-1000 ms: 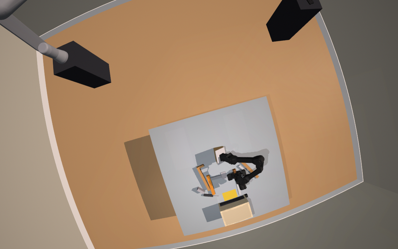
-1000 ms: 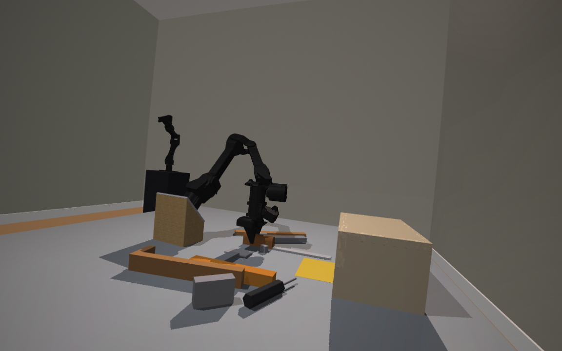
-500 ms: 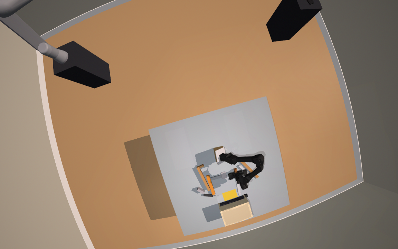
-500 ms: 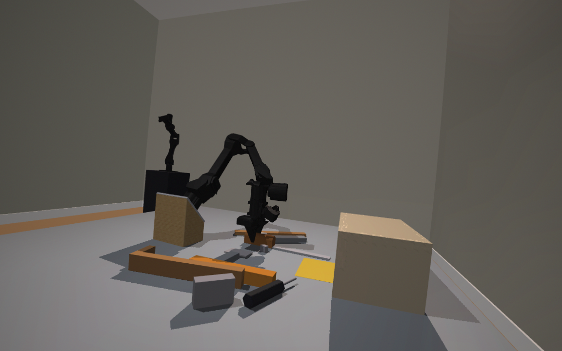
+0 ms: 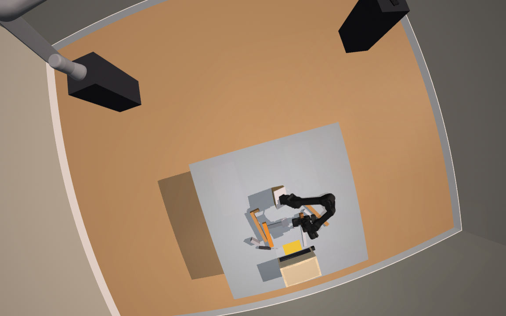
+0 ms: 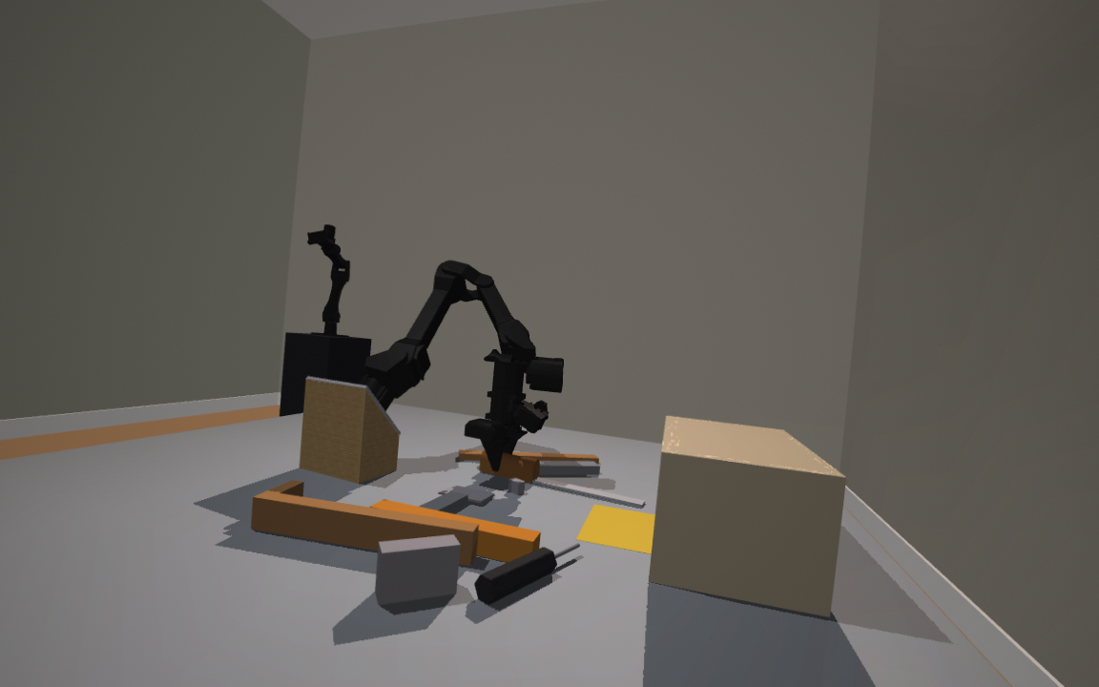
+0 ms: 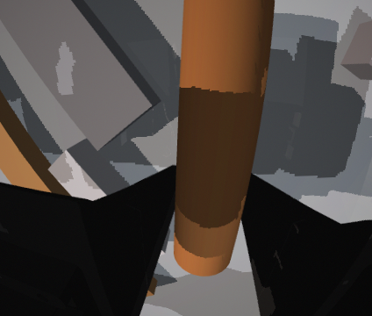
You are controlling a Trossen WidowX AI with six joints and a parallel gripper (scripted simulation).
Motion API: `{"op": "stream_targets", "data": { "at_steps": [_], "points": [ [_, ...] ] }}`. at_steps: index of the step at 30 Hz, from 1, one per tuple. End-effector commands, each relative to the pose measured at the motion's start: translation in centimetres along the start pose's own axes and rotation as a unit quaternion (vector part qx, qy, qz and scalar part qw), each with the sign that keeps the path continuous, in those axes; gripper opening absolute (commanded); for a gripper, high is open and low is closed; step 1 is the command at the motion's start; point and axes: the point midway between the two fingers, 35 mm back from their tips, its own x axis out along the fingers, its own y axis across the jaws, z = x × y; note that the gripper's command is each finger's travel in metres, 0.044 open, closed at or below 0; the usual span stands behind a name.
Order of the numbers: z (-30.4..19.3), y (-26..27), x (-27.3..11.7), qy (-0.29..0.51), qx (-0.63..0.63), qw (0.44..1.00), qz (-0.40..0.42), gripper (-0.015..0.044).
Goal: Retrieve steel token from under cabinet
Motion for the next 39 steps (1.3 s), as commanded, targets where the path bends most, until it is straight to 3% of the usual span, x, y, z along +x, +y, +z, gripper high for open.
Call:
{"op": "stream_targets", "data": {
  "at_steps": [1,4,11,16,19,36,39],
  "points": [
    [0.01,0.64,-0.11,-0.002,0.0,1.0,0.0,0.0],
    [-0.05,0.84,-0.13,-0.002,0.002,1.0,0.0,0.0],
    [-0.15,0.54,-0.03,0.001,0.003,1.0,0.0,0.0184],
    [-0.14,0.55,-0.04,0.0,0.003,1.0,0.0,0.02],
    [-0.14,0.56,-0.04,-0.002,0.002,1.0,0.0,0.027],
    [-0.55,0.56,0.45,-0.002,0.004,1.0,0.001,0.027],
    [-0.17,0.79,0.19,-0.004,-0.002,1.0,0.003,0.0191]
  ]
}}
